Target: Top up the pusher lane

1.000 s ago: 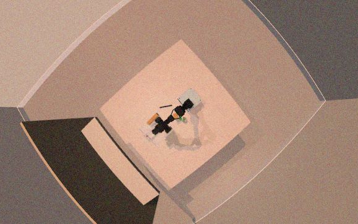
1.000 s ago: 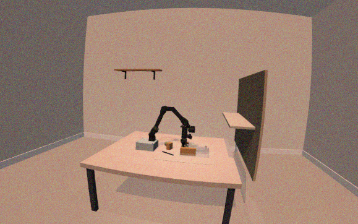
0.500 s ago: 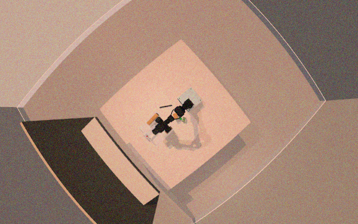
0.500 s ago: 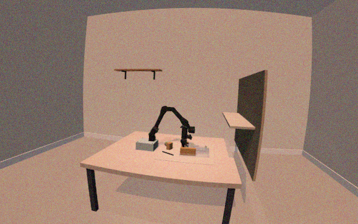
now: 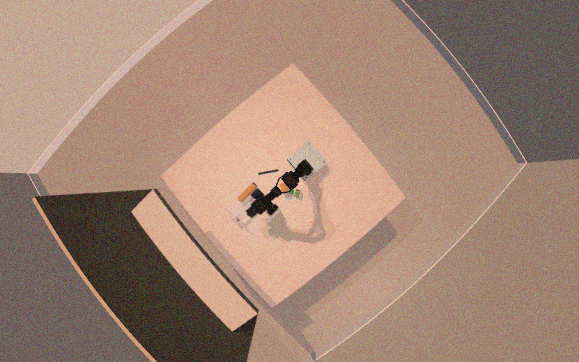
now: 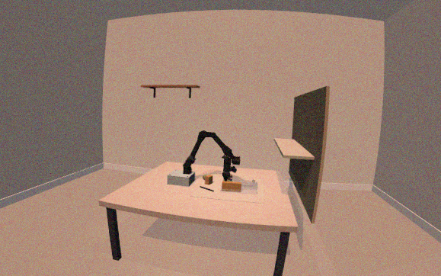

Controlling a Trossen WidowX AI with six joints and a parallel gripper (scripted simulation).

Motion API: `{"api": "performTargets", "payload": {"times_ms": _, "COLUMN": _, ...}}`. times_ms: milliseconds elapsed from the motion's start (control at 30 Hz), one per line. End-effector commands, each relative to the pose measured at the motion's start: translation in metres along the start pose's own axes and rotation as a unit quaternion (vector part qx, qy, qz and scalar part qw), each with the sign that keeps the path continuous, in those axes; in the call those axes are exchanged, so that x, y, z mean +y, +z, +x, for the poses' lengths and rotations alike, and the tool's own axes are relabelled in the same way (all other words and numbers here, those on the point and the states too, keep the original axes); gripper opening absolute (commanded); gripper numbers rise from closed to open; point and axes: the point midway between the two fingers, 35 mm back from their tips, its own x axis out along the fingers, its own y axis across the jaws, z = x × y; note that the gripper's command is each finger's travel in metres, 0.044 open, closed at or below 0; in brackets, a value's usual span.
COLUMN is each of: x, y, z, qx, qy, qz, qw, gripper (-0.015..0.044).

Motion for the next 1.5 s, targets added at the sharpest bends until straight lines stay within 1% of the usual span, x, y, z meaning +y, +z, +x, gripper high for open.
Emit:
{"api": "performTargets", "payload": {"times_ms": 0, "x": -0.0002, "y": 0.0053, "z": 0.0018, "qx": -0.009, "qy": 0.000, "qz": 0.001, "qw": 1.000, "gripper": 0.0000}}
{"api": "performTargets", "payload": {"times_ms": 1467, "x": -0.0002, "y": -0.0009, "z": 0.0052, "qx": -0.009, "qy": 0.000, "qz": 0.001, "qw": 1.000, "gripper": 0.0000}}
